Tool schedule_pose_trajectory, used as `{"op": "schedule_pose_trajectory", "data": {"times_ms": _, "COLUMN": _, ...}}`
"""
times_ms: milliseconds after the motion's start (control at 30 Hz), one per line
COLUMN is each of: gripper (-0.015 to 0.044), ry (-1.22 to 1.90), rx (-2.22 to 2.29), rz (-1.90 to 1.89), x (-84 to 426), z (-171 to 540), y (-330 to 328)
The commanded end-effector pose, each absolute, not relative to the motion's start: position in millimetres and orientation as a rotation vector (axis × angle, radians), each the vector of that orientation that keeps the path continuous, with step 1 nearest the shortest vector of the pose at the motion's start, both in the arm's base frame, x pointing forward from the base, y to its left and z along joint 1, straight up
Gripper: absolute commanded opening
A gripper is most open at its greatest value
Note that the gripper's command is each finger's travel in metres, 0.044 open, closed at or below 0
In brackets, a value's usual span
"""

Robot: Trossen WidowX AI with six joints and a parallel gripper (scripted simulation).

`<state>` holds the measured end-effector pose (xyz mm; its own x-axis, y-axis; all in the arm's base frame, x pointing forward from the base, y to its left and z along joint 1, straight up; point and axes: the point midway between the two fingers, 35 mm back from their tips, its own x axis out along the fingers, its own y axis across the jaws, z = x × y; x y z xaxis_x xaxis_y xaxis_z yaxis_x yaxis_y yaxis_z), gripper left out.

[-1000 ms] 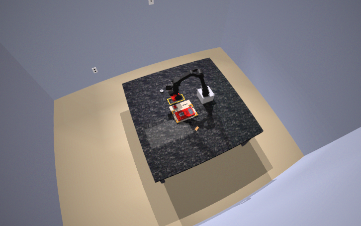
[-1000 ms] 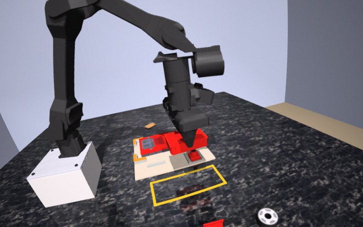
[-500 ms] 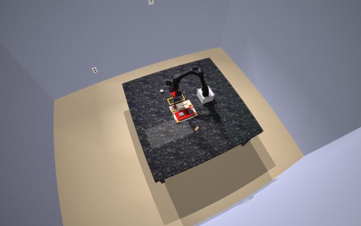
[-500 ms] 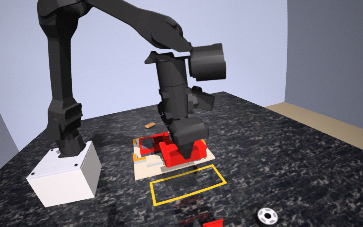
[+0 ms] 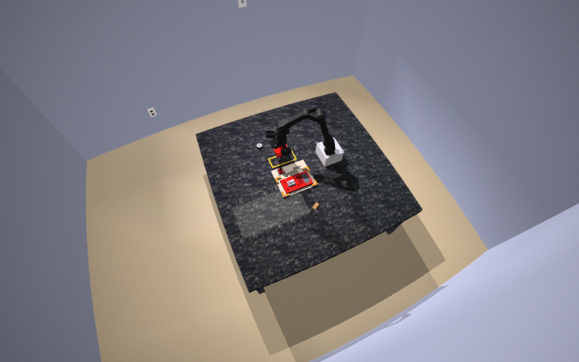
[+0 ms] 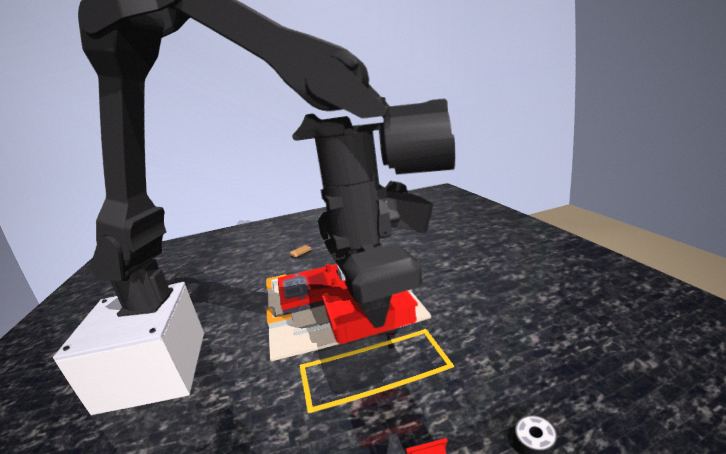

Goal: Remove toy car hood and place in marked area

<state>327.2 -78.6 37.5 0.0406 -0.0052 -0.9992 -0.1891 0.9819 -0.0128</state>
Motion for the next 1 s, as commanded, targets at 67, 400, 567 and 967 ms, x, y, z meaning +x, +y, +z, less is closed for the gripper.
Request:
{"op": "schedule_pose_trajectory", "data": {"times_ms": 67, "gripper": 0.0, "ry": 1.532, "rx": -0.154, "rz": 0.148, "x": 326, "z": 30, "y": -78}}
{"op": "schedule_pose_trajectory", "data": {"times_ms": 400, "gripper": 0.0, "ry": 1.532, "rx": -0.154, "rz": 0.148, "x": 327, "z": 22, "y": -78}}
{"op": "schedule_pose_trajectory", "data": {"times_ms": 567, "gripper": 0.0, "ry": 1.532, "rx": -0.154, "rz": 0.148, "x": 327, "z": 17, "y": -78}}
{"op": "schedule_pose_trajectory", "data": {"times_ms": 967, "gripper": 0.0, "ry": 1.532, "rx": -0.154, "rz": 0.148, "x": 327, "z": 7, "y": -78}}
